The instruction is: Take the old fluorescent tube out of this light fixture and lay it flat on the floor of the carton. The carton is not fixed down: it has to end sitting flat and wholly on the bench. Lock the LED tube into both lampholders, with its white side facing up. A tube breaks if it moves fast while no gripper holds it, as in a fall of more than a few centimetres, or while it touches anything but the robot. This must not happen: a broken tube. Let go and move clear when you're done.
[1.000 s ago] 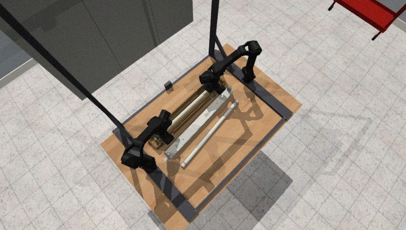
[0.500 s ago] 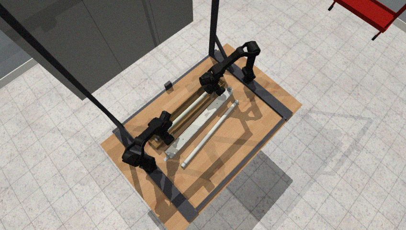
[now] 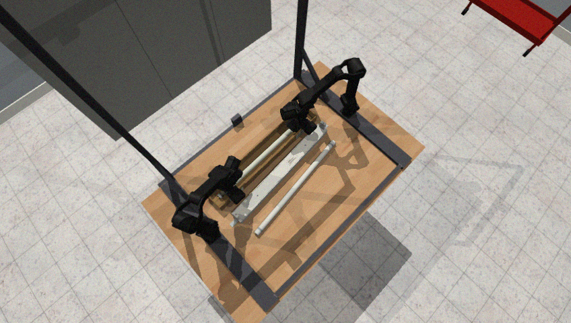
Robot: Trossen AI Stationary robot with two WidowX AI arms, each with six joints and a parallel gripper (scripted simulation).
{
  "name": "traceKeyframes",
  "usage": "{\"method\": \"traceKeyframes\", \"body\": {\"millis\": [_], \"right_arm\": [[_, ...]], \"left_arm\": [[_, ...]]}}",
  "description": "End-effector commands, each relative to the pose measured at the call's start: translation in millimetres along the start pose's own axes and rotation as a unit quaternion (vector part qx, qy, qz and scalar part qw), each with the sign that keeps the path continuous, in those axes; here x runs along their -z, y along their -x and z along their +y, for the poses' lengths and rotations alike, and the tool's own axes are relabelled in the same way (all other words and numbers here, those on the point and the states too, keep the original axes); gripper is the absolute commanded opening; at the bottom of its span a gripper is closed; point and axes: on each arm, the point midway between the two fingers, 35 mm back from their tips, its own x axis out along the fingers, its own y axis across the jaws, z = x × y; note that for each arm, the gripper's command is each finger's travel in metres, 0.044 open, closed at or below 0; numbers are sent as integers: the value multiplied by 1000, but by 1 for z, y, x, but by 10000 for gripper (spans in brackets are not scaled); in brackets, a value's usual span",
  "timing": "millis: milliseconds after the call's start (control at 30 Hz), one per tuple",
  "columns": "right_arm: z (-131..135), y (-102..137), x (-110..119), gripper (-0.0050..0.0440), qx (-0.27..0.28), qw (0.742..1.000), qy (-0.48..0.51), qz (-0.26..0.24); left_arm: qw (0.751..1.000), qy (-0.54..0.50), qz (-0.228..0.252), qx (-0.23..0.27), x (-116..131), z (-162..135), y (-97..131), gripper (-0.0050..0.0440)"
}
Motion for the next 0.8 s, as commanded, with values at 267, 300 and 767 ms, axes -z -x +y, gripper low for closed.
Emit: {"method": "traceKeyframes", "body": {"millis": [267,300,767], "right_arm": [[0,9,-5,230,-3,1000,0,-11],[1,13,-7,230,-5,1000,0,-15],[1,72,-6,300,-4,1000,0,-16]], "left_arm": [[1000,0,-9,1,-5,0,6,230],[1000,-1,-11,2,-7,-1,9,230],[1000,-2,-16,6,-7,-2,62,300]]}}
